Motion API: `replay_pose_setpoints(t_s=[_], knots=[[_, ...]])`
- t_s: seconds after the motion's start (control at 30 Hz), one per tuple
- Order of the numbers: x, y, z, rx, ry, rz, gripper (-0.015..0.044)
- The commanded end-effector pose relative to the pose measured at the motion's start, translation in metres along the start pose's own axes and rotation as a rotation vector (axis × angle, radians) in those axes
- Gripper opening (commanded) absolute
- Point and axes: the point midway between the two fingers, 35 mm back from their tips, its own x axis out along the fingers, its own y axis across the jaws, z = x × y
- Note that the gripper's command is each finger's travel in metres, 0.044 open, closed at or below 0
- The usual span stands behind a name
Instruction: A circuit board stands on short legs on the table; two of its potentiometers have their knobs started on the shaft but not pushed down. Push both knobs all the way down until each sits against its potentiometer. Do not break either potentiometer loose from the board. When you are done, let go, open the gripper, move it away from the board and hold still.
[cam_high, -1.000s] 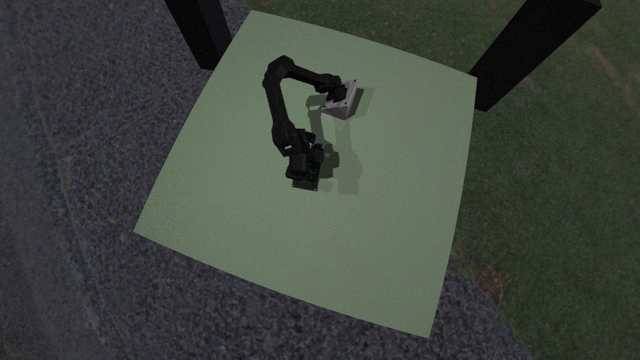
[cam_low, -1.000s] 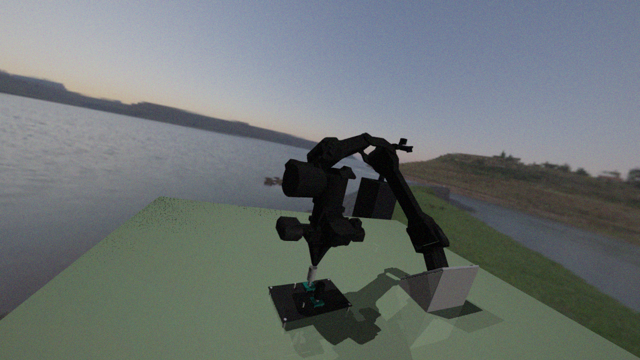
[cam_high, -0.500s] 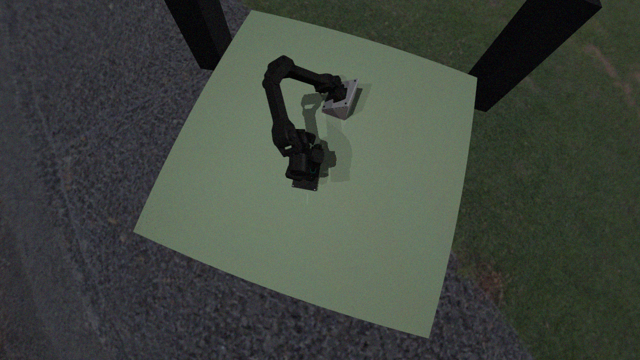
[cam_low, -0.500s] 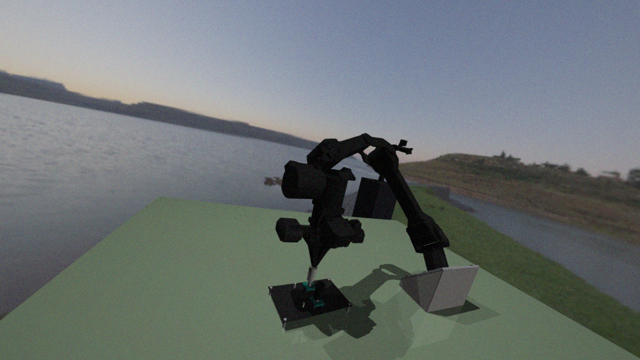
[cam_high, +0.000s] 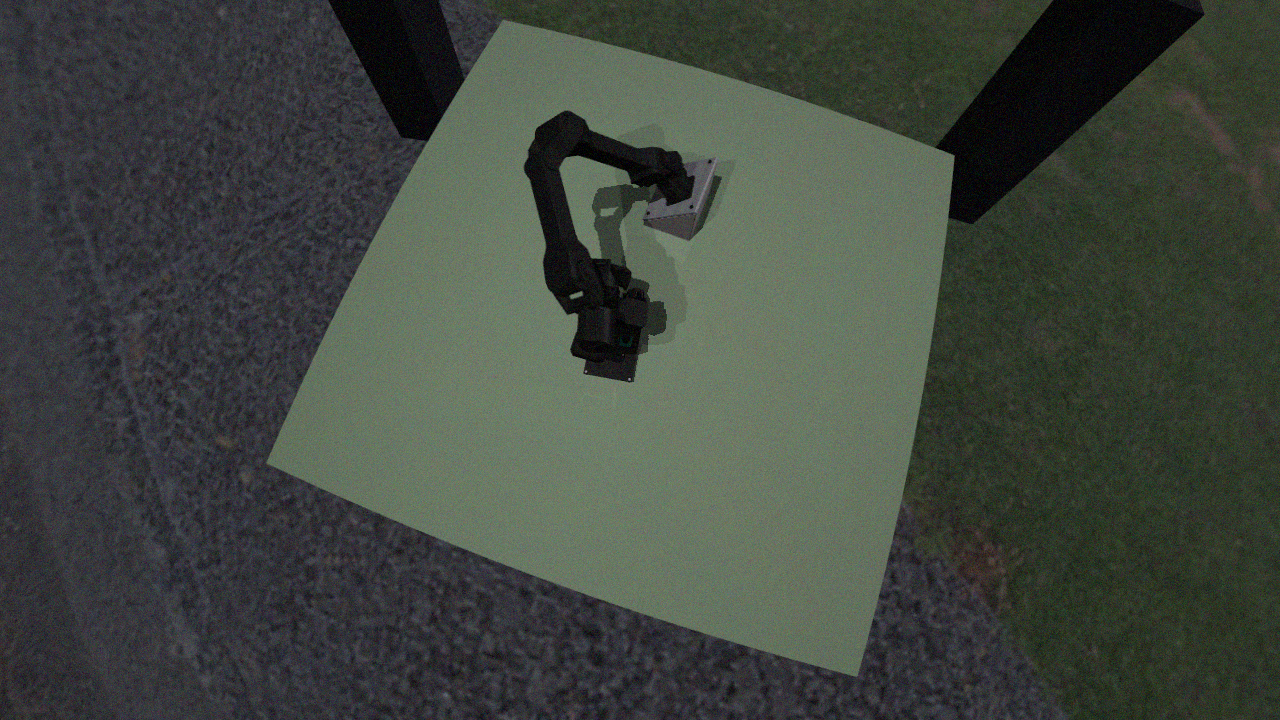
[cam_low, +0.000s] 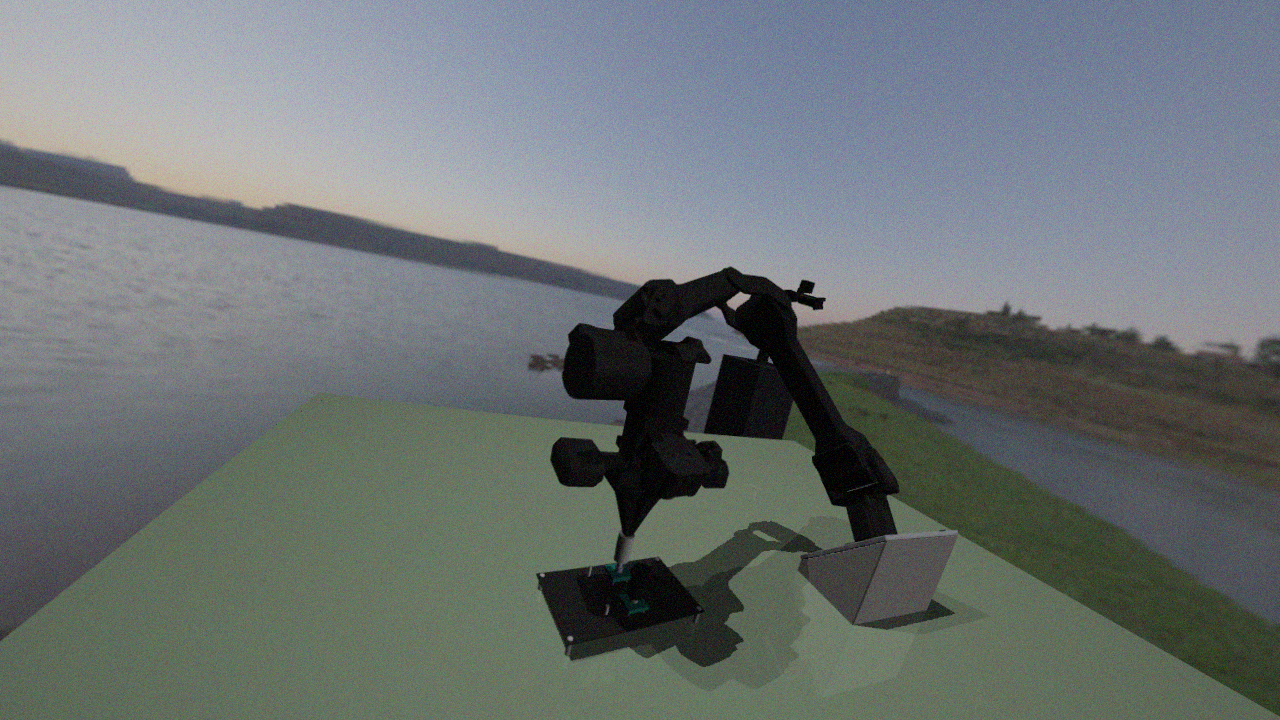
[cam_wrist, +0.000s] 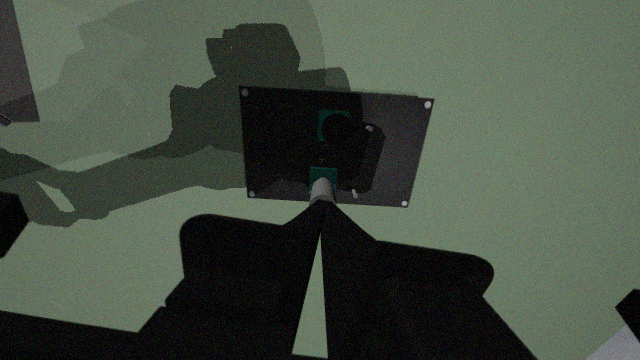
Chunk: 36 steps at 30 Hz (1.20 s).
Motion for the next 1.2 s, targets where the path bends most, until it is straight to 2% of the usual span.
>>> replay_pose_setpoints(t_s=[0.0, 1.17], knots=[[-0.0003, 0.0001, -0.0007, -0.005, 0.004, -0.001, 0.0], [0.0063, 0.0001, -0.0007, -0.005, 0.004, -0.001, 0.0]])
